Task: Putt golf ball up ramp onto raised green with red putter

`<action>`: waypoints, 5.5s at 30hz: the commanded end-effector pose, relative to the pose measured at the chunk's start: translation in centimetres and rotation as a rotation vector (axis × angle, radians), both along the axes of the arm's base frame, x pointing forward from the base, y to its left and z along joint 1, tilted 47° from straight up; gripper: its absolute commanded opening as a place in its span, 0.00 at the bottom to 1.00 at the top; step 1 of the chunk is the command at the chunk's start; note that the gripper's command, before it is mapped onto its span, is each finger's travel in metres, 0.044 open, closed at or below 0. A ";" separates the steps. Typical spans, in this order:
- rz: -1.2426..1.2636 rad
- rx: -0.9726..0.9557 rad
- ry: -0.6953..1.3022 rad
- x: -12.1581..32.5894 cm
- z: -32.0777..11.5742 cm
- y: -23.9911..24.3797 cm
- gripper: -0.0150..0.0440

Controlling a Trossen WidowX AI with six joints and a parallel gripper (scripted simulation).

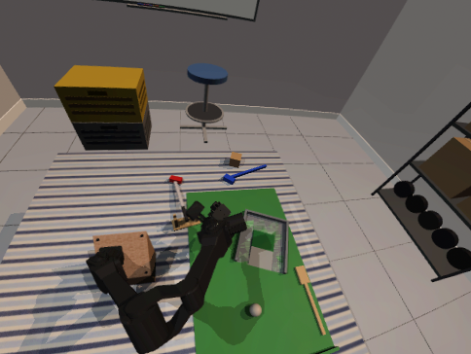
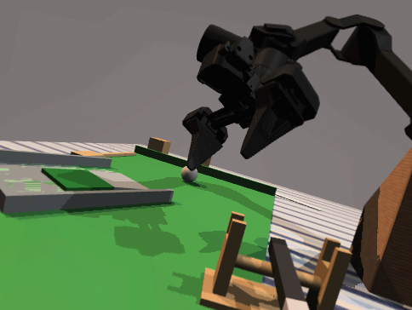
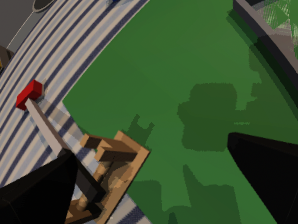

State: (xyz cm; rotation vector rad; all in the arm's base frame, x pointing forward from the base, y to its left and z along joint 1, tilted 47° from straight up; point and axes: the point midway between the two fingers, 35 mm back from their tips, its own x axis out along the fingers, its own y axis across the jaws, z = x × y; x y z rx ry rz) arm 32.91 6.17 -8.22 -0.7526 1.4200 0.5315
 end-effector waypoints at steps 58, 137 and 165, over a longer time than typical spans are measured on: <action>0.836 -0.586 0.454 -9.8 -16.0 2.8 1.00; -0.460 0.015 0.205 3.2 5.7 2.7 0.25; -1.580 0.623 0.082 6.7 24.4 -9.7 0.25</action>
